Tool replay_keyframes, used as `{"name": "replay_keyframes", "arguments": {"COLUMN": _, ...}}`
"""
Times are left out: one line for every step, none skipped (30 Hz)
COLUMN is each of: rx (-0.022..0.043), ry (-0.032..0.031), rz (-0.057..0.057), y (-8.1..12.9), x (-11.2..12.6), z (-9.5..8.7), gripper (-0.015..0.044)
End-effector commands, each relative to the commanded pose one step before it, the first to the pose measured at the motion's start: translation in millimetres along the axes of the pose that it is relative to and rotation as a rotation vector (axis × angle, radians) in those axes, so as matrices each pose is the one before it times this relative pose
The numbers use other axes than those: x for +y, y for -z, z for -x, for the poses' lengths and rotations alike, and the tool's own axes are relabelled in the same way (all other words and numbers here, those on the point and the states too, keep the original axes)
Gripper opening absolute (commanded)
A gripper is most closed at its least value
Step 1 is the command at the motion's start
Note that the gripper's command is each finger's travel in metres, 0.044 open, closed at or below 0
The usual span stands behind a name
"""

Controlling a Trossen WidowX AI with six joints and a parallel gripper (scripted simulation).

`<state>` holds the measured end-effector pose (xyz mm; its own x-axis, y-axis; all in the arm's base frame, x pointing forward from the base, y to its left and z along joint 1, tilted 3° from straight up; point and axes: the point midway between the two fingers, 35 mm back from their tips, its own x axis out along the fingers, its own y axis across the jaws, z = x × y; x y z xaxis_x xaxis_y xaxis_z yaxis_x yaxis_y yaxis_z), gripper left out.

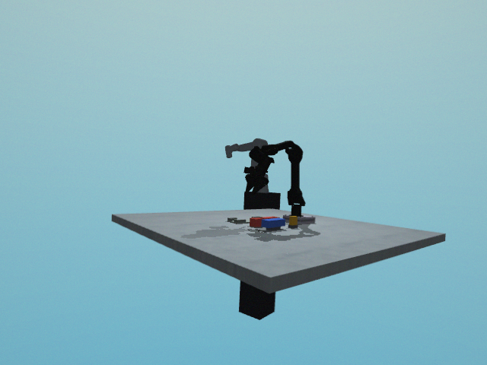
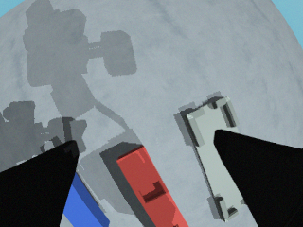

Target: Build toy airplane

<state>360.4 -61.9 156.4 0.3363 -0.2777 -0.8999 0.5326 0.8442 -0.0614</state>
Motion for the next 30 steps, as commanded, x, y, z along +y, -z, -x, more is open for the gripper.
{"name": "replay_keyframes", "arguments": {"rx": 0.25016, "ry": -0.04935, "rz": 0.2411, "y": 57.11, "x": -12.13, "z": -1.78, "gripper": 0.0440}}
{"name": "replay_keyframes", "arguments": {"rx": 0.07281, "ry": -0.02427, "rz": 0.0641, "y": 16.54, "x": 0.64, "z": -3.06, "gripper": 0.0440}}
{"name": "replay_keyframes", "arguments": {"rx": 0.05864, "ry": -0.02371, "rz": 0.0508, "y": 13.38, "x": 1.40, "z": -2.62, "gripper": 0.0440}}
{"name": "replay_keyframes", "arguments": {"rx": 0.03454, "ry": -0.01583, "rz": 0.0297, "y": 7.89, "x": 1.25, "z": -1.67, "gripper": 0.0440}}
{"name": "replay_keyframes", "arguments": {"rx": 0.01140, "ry": -0.00554, "rz": 0.0097, "y": 2.60, "x": 0.49, "z": -0.59, "gripper": 0.0440}}
{"name": "replay_keyframes", "arguments": {"rx": 0.00000, "ry": 0.00000, "rz": 0.0000, "y": 0.00, "x": 0.00, "z": 0.00, "gripper": 0.0440}}
{"name": "replay_keyframes", "arguments": {"rx": 0.00000, "ry": 0.00000, "rz": 0.0000, "y": 0.00, "x": 0.00, "z": 0.00, "gripper": 0.0440}}
{"name": "replay_keyframes", "arguments": {"rx": 0.00000, "ry": 0.00000, "rz": 0.0000, "y": 0.00, "x": 0.00, "z": 0.00, "gripper": 0.0440}}
{"name": "replay_keyframes", "arguments": {"rx": 0.00000, "ry": 0.00000, "rz": 0.0000, "y": 0.00, "x": 0.00, "z": 0.00, "gripper": 0.0440}}
{"name": "replay_keyframes", "arguments": {"rx": 0.00000, "ry": 0.00000, "rz": 0.0000, "y": 0.00, "x": 0.00, "z": 0.00, "gripper": 0.0440}}
{"name": "replay_keyframes", "arguments": {"rx": -0.00002, "ry": 0.00001, "rz": 0.0000, "y": -0.22, "x": 0.01, "z": -2.21, "gripper": 0.0440}}
{"name": "replay_keyframes", "arguments": {"rx": -0.00005, "ry": 0.00002, "rz": 0.0000, "y": -0.54, "x": 0.03, "z": -6.61, "gripper": 0.0440}}
{"name": "replay_keyframes", "arguments": {"rx": -0.00004, "ry": 0.00003, "rz": 0.0000, "y": -0.51, "x": 0.02, "z": -10.99, "gripper": 0.0440}}
{"name": "replay_keyframes", "arguments": {"rx": 0.00003, "ry": 0.00005, "rz": 0.0000, "y": 0.05, "x": -0.01, "z": -13.98, "gripper": 0.0440}}
{"name": "replay_keyframes", "arguments": {"rx": 0.00008, "ry": 0.00004, "rz": 0.0000, "y": 0.58, "x": -0.04, "z": -10.83, "gripper": 0.0440}}
{"name": "replay_keyframes", "arguments": {"rx": 0.00007, "ry": 0.00003, "rz": 0.0000, "y": 0.58, "x": -0.03, "z": -6.45, "gripper": 0.0440}}
{"name": "replay_keyframes", "arguments": {"rx": 0.00003, "ry": 0.00001, "rz": 0.0000, "y": 0.23, "x": -0.01, "z": -2.14, "gripper": 0.0440}}
{"name": "replay_keyframes", "arguments": {"rx": 0.00000, "ry": 0.00000, "rz": 0.0000, "y": 0.00, "x": 0.00, "z": 0.00, "gripper": 0.0440}}
{"name": "replay_keyframes", "arguments": {"rx": 0.00000, "ry": 0.00000, "rz": 0.0000, "y": 0.00, "x": 0.00, "z": 0.00, "gripper": 0.0440}}
{"name": "replay_keyframes", "arguments": {"rx": 0.00000, "ry": 0.00000, "rz": 0.0000, "y": -0.03, "x": 0.00, "z": -1.21, "gripper": 0.0440}}
{"name": "replay_keyframes", "arguments": {"rx": 0.00001, "ry": 0.00001, "rz": 0.0000, "y": -0.06, "x": 0.00, "z": -3.62, "gripper": 0.0440}}
{"name": "replay_keyframes", "arguments": {"rx": 0.00002, "ry": 0.00002, "rz": 0.0000, "y": 0.01, "x": 0.00, "z": -5.41, "gripper": 0.0440}}
{"name": "replay_keyframes", "arguments": {"rx": 0.00002, "ry": 0.00001, "rz": 0.0000, "y": 0.07, "x": -0.01, "z": -3.59, "gripper": 0.0440}}
{"name": "replay_keyframes", "arguments": {"rx": 0.00001, "ry": 0.00000, "rz": 0.0000, "y": 0.04, "x": 0.00, "z": -1.19, "gripper": 0.0440}}
{"name": "replay_keyframes", "arguments": {"rx": 0.00000, "ry": 0.00000, "rz": 0.0000, "y": 0.00, "x": 0.00, "z": 0.00, "gripper": 0.0440}}
{"name": "replay_keyframes", "arguments": {"rx": 0.00000, "ry": 0.00000, "rz": 0.0000, "y": 0.00, "x": 0.00, "z": 0.00, "gripper": 0.0440}}
{"name": "replay_keyframes", "arguments": {"rx": 0.00000, "ry": 0.00000, "rz": 0.0000, "y": -0.02, "x": 0.00, "z": -0.26, "gripper": 0.0440}}
{"name": "replay_keyframes", "arguments": {"rx": 0.00000, "ry": 0.00000, "rz": 0.0000, "y": -0.07, "x": 0.00, "z": -0.79, "gripper": 0.0440}}
{"name": "replay_keyframes", "arguments": {"rx": 0.00000, "ry": 0.00000, "rz": 0.0000, "y": -0.11, "x": 0.01, "z": -1.31, "gripper": 0.0440}}
{"name": "replay_keyframes", "arguments": {"rx": 0.00000, "ry": 0.00001, "rz": 0.0000, "y": -0.13, "x": 0.01, "z": -1.62, "gripper": 0.0440}}
